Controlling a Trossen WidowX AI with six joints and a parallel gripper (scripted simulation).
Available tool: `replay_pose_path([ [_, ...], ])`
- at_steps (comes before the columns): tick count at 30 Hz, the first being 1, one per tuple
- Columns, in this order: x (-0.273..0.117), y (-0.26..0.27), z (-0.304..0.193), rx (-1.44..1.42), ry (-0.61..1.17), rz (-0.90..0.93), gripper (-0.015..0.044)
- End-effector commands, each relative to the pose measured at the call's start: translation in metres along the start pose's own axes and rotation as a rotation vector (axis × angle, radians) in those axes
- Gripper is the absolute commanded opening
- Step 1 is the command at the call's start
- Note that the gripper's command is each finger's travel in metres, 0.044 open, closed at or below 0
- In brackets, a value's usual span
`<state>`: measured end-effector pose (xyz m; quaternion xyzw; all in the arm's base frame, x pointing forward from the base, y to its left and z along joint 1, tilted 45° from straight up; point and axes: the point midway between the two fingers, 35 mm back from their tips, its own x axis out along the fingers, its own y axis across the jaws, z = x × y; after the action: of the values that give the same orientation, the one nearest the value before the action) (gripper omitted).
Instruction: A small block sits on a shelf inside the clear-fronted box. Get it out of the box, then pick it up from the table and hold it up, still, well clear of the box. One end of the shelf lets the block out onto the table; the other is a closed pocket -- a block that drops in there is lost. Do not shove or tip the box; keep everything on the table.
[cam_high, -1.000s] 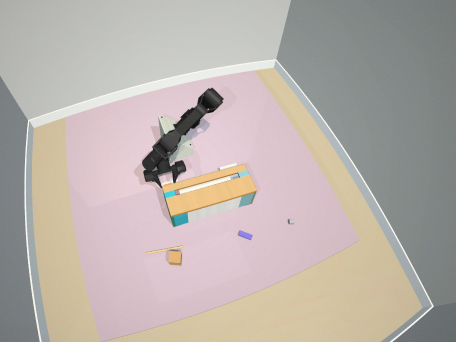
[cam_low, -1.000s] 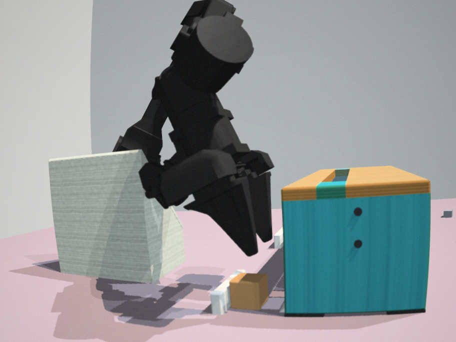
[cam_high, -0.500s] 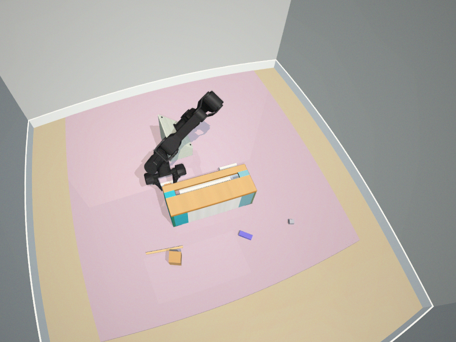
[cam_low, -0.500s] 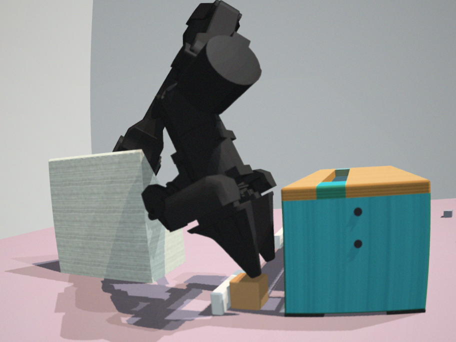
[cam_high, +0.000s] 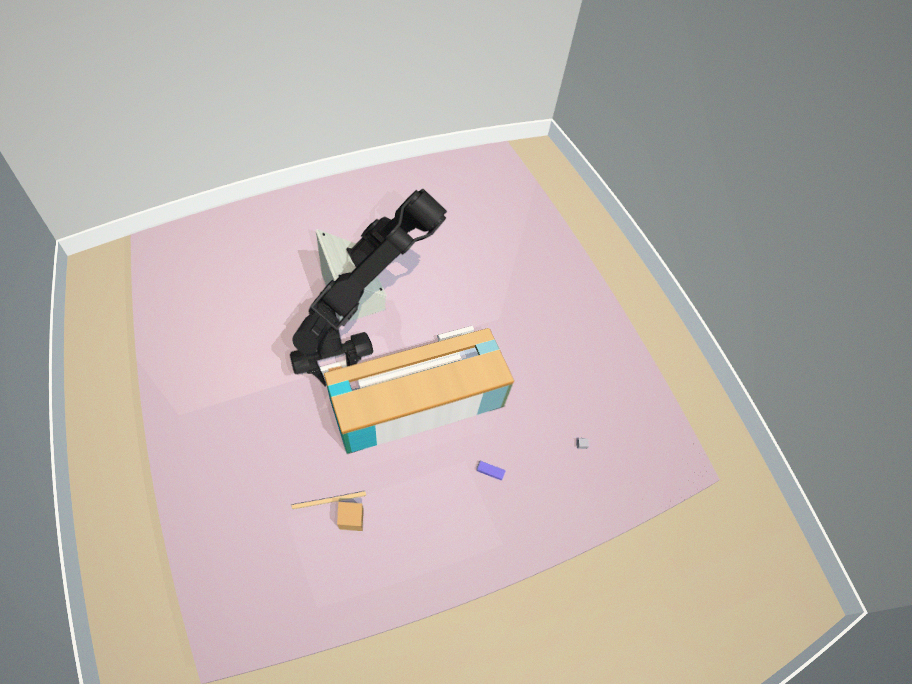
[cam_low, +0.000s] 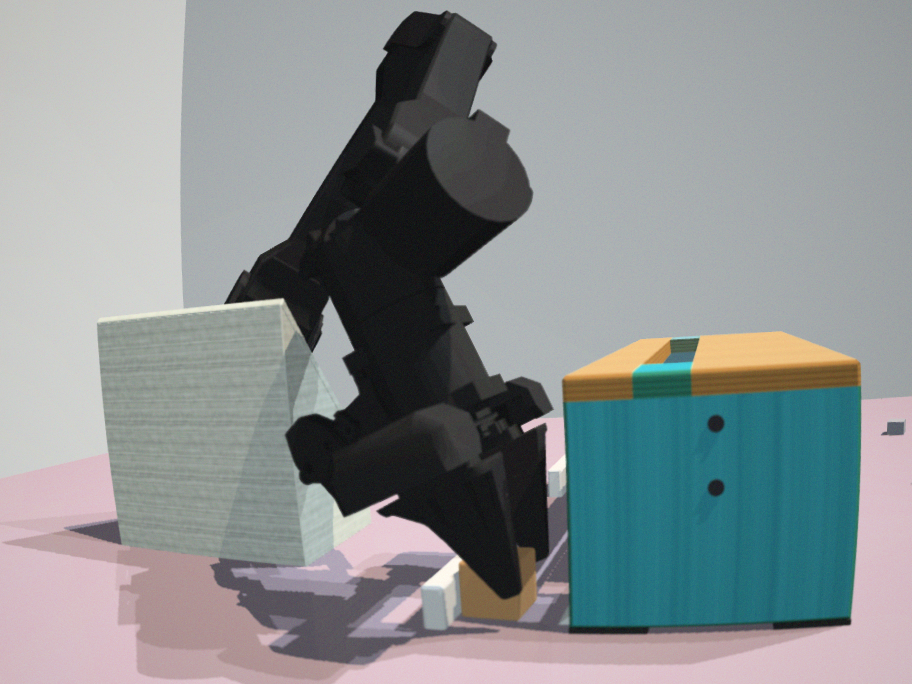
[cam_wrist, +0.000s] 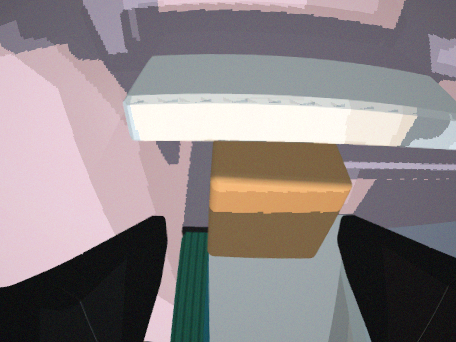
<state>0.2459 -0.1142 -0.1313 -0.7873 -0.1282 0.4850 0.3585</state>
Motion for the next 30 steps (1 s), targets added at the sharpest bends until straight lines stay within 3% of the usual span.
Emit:
replay_pose_path([
  [1,0.005,-0.002,0.003,0.004,0.002,-0.006,0.0285],
  [7,0.011,-0.002,0.007,0.004,0.002,-0.007,0.0285],
  [14,0.011,-0.002,0.007,0.004,0.002,-0.007,0.0101],
  [16,0.011,-0.002,0.007,0.004,0.002,-0.007,0.0088],
  [19,0.005,-0.001,0.003,0.004,0.002,-0.005,0.0009],
  [30,-0.046,0.0,-0.018,0.001,-0.001,0.0,0.0],
])
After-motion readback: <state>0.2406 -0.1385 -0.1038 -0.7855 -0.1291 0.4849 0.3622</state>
